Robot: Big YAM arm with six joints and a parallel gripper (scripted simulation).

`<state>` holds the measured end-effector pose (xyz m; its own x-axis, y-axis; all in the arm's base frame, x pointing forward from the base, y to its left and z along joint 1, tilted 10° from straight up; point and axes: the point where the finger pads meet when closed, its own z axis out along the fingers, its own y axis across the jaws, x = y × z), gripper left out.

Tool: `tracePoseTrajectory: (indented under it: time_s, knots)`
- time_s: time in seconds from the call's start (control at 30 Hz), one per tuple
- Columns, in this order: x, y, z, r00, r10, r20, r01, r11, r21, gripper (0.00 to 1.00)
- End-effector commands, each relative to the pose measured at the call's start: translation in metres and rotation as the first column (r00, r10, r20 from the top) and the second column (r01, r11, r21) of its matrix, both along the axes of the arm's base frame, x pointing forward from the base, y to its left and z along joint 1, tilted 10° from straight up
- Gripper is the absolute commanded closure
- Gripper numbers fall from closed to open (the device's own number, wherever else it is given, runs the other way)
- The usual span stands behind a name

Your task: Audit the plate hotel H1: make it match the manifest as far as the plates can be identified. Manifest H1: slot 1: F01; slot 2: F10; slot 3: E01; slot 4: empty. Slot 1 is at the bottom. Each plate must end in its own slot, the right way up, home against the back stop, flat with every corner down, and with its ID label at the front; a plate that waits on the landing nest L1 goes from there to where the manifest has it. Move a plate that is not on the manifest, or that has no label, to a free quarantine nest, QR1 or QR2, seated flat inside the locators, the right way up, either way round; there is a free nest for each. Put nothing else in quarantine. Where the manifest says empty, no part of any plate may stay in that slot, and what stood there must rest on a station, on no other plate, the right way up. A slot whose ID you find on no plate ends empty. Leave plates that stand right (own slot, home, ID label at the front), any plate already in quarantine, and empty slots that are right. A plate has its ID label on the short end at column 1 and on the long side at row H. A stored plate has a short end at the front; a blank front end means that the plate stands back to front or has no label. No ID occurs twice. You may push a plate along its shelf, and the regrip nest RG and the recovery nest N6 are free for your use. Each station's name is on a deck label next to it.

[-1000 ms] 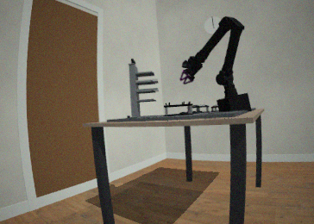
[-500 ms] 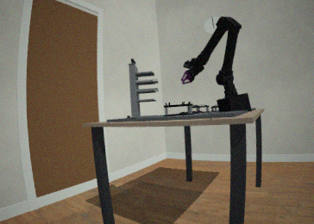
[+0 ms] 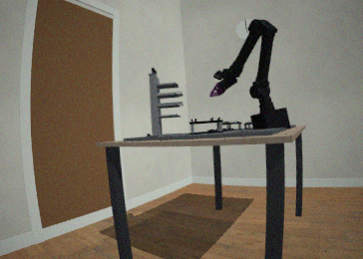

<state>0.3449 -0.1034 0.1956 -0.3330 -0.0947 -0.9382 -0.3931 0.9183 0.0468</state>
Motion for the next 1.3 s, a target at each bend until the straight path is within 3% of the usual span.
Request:
tracePoseTrajectory:
  time_s: [0.0, 1.27]
  knots:
    - [0.002, 0.015, 0.012, 0.999, 0.023, 0.038, -0.022, 0.999, -0.024, 0.0]
    - [-0.005, 0.129, 0.026, 0.999, 0.021, 0.049, -0.021, 1.0, -0.007, 0.0]
